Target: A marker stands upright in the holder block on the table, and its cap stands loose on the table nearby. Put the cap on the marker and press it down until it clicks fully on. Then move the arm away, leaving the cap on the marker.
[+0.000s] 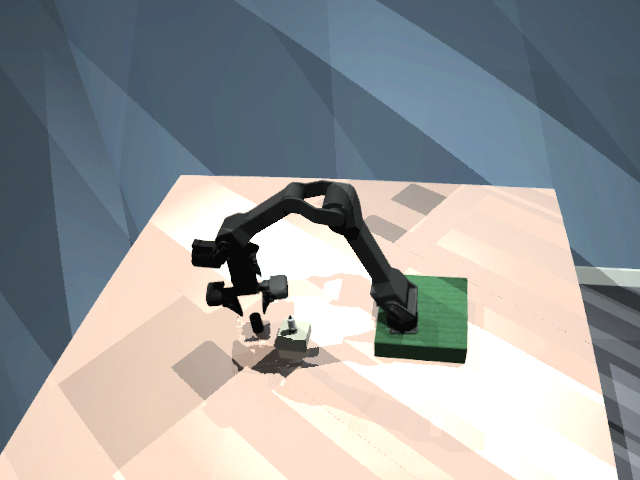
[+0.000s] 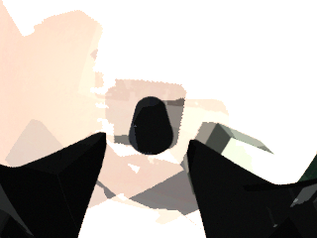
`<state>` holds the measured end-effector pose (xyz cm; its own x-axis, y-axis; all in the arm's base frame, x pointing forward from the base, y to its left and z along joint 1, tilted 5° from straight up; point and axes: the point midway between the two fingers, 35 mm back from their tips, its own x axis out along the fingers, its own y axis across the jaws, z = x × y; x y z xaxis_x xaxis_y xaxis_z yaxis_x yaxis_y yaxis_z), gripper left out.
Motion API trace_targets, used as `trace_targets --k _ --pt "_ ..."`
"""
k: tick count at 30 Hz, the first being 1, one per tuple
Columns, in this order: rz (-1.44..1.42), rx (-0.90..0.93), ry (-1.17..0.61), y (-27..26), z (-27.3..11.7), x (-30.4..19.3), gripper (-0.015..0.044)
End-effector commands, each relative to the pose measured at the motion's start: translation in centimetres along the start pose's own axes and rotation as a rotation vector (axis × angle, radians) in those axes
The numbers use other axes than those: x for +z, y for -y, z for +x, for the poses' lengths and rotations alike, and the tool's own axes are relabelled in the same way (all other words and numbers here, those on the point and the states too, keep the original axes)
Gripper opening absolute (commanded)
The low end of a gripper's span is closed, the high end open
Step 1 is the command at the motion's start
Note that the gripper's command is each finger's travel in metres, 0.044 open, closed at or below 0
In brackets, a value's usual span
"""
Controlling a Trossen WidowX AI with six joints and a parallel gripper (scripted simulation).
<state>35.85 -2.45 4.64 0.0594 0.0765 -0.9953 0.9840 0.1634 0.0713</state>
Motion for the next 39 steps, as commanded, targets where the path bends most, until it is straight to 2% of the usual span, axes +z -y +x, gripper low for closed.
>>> trace_targets --k 1,25,29,38,39 --pt "0.005 -0.007 0.002 0.2 0.9 0.0 0.0246" --pt "0.005 -0.007 0.002 0.3 4.4 0.0 0.0246" --pt "0.005 -0.007 0.002 0.2 4.4 0.1 0.0141" --pt "0.005 -0.007 0.002 0.2 4.4 0.1 0.0081" --pt "0.005 -0.007 0.002 0.2 4.4 0.1 0.0055"
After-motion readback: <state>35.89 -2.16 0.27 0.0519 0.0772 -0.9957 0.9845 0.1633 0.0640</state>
